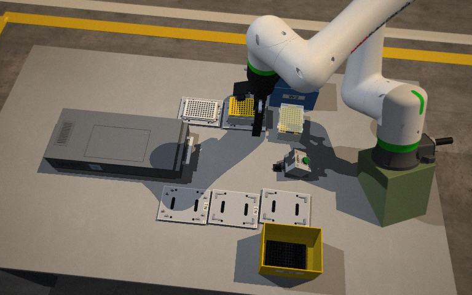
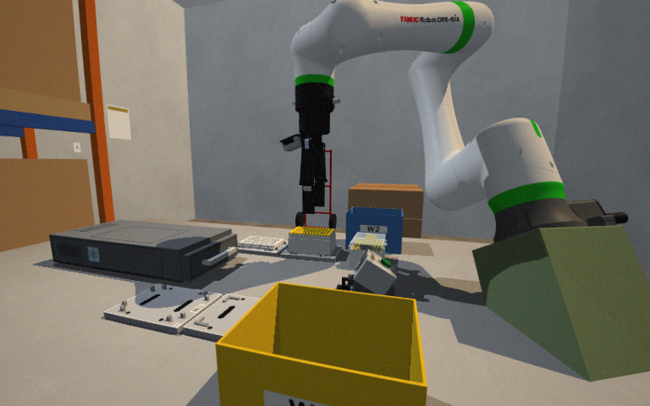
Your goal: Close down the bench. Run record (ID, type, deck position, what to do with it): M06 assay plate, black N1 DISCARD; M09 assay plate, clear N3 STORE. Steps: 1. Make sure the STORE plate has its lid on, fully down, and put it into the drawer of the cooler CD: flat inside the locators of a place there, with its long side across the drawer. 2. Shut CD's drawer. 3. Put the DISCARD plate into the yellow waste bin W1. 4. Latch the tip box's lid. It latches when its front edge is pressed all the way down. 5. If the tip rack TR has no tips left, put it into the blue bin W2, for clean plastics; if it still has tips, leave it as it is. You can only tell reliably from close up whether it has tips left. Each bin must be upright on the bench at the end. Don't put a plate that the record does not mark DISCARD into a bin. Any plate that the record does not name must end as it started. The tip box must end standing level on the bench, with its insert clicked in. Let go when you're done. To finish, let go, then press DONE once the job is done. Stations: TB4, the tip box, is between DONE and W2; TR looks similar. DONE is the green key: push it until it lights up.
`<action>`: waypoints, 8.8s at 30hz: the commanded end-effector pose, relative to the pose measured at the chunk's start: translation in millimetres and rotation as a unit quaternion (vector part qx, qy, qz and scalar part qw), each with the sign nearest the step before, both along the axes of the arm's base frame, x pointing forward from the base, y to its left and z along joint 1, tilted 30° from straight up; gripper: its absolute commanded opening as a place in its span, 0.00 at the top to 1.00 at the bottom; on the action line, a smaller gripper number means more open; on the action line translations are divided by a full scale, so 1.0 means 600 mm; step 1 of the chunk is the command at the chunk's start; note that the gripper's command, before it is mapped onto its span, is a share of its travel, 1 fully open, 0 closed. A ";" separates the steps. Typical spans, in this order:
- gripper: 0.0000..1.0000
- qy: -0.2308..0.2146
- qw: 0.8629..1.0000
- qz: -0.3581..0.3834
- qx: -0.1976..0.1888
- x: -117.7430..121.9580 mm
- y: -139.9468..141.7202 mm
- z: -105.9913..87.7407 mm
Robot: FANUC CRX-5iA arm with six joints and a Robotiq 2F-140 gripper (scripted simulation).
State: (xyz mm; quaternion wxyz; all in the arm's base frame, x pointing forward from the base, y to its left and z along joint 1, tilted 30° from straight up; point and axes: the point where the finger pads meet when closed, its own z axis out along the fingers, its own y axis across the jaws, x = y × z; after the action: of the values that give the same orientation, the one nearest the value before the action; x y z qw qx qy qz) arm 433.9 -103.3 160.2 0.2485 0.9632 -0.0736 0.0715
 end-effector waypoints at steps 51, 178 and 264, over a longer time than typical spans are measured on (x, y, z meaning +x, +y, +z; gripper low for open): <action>0.30 -0.001 1.000 0.000 0.000 0.028 -0.185 0.101; 0.36 -0.001 1.000 0.000 0.000 0.048 -0.282 -0.071; 0.90 -0.001 1.000 0.000 0.000 0.042 -0.255 -0.022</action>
State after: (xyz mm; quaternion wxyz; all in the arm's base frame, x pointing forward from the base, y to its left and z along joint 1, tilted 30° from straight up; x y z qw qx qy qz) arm 459.0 -257.3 144.4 0.2482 0.9632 -0.0737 0.0715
